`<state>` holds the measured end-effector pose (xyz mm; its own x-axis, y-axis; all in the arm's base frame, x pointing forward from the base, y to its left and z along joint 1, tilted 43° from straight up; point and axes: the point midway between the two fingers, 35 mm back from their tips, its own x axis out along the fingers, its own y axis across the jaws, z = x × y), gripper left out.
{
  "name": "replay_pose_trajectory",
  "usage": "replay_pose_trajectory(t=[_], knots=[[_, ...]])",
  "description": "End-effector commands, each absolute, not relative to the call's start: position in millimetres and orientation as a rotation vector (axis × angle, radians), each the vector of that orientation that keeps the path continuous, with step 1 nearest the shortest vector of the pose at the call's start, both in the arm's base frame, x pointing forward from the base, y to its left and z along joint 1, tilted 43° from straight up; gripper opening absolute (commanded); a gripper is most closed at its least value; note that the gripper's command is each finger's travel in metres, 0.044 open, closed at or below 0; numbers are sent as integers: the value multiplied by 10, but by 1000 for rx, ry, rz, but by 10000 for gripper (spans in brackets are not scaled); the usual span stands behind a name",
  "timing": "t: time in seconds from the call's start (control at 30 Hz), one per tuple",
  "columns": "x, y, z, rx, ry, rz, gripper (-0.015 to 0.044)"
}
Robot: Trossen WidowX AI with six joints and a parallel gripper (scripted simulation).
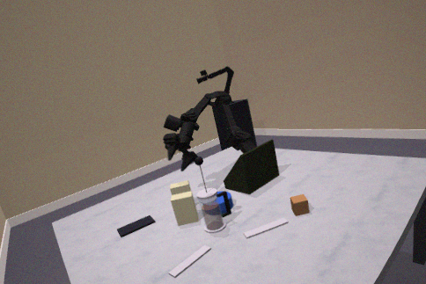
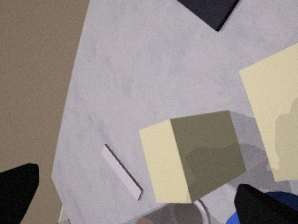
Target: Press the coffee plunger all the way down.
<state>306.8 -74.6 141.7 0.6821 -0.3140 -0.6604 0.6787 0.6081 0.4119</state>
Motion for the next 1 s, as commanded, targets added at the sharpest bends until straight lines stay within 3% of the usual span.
replay_pose_trajectory(t=[0.0,0.5,0.97], knots=[[3297,-279,1308,381,663,-486,440],[3302,1604,973,-726,650,-59,440],[3247,1211,539,-739,644,-63,440]])
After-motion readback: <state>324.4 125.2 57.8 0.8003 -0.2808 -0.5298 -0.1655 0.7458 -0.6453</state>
